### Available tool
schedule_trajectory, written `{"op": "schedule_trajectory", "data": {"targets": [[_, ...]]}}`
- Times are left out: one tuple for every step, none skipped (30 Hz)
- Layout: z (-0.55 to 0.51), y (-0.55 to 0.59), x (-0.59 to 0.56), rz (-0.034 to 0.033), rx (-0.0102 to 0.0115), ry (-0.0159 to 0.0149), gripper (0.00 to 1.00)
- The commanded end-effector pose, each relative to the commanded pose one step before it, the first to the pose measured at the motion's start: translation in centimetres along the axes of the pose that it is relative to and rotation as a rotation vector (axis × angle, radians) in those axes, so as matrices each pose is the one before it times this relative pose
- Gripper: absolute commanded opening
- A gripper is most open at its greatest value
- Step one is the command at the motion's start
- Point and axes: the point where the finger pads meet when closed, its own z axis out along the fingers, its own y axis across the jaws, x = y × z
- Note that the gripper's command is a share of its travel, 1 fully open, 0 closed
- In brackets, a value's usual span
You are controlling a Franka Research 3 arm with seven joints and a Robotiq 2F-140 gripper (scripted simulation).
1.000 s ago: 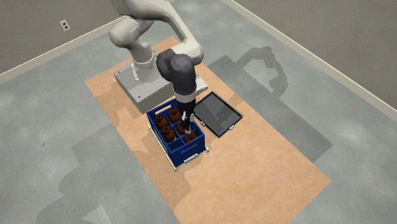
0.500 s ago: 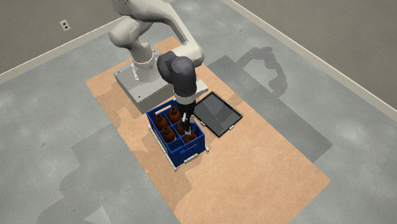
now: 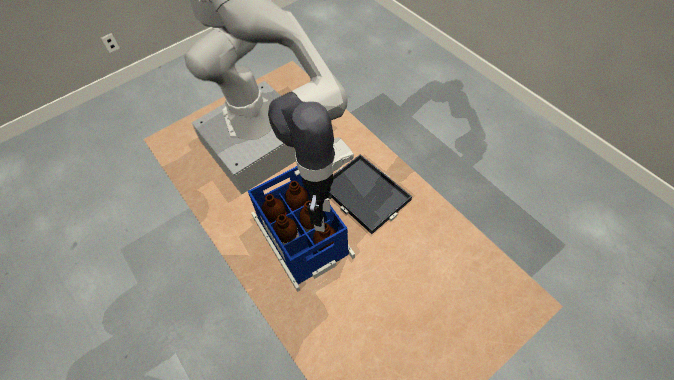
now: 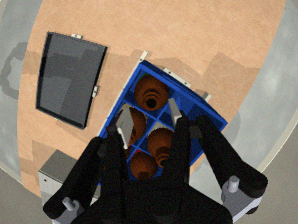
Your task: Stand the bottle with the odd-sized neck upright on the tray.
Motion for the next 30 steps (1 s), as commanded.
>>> {"op": "schedule_trajectory", "data": {"targets": [[0.452, 0.166, 0.133, -0.00264, -0.00301, 0.00681, 0.44], [0.106, 0.001, 0.001, -0.00001, 0.00001, 0.00001, 0.44], [0.101, 0.001, 0.001, 0.00000, 0.00000, 0.00000, 0.44], [0.095, 0.001, 0.000, 0.00000, 0.00000, 0.00000, 0.44], [0.089, 0.001, 0.000, 0.00000, 0.00000, 0.00000, 0.44], [0.083, 0.001, 0.000, 0.00001, 0.00000, 0.00000, 0.44], [0.076, 0.001, 0.001, 0.00000, 0.00000, 0.00000, 0.44], [0.000, 0.000, 0.000, 0.00000, 0.00000, 0.00000, 0.44], [0.000, 0.000, 0.000, 0.00000, 0.00000, 0.00000, 0.44], [0.069, 0.000, 0.001, 0.00000, 0.00000, 0.00000, 0.44], [0.063, 0.000, 0.001, 0.00000, 0.00000, 0.00000, 0.44], [0.056, 0.000, 0.000, 0.00000, 0.00000, 0.00000, 0.44], [0.050, 0.000, 0.000, 0.00000, 0.00000, 0.00000, 0.44], [0.043, 0.000, 0.000, 0.00000, 0.00000, 0.00000, 0.44], [0.037, 0.000, 0.000, 0.00000, 0.00000, 0.00000, 0.44], [0.031, 0.000, 0.000, 0.00000, 0.00000, 0.00000, 0.44], [0.025, 0.000, 0.000, 0.00000, 0.00000, 0.00000, 0.44], [0.019, 0.000, 0.000, 0.00000, 0.00000, 0.00000, 0.44], [0.014, 0.000, 0.000, 0.00000, 0.00000, 0.00000, 0.44], [0.010, 0.000, 0.000, 0.00000, 0.00000, 0.00000, 0.44], [0.006, 0.000, 0.000, 0.00000, 0.00000, 0.00000, 0.44], [0.003, 0.000, 0.000, 0.00000, 0.00000, 0.00000, 0.44], [0.001, 0.000, 0.000, 0.00000, 0.00000, 0.00000, 0.44], [0.000, 0.000, 0.000, 0.00000, 0.00000, 0.00000, 0.44], [0.000, 0.000, 0.000, 0.00000, 0.00000, 0.00000, 0.44], [0.000, 0.000, 0.000, 0.00000, 0.00000, 0.00000, 0.44], [0.000, 0.000, 0.000, 0.00000, 0.00000, 0.00000, 0.44], [0.000, 0.000, 0.000, 0.00000, 0.00000, 0.00000, 0.44], [0.000, 0.000, 0.000, 0.00000, 0.00000, 0.00000, 0.44], [0.000, 0.000, 0.000, 0.00000, 0.00000, 0.00000, 0.44]]}}
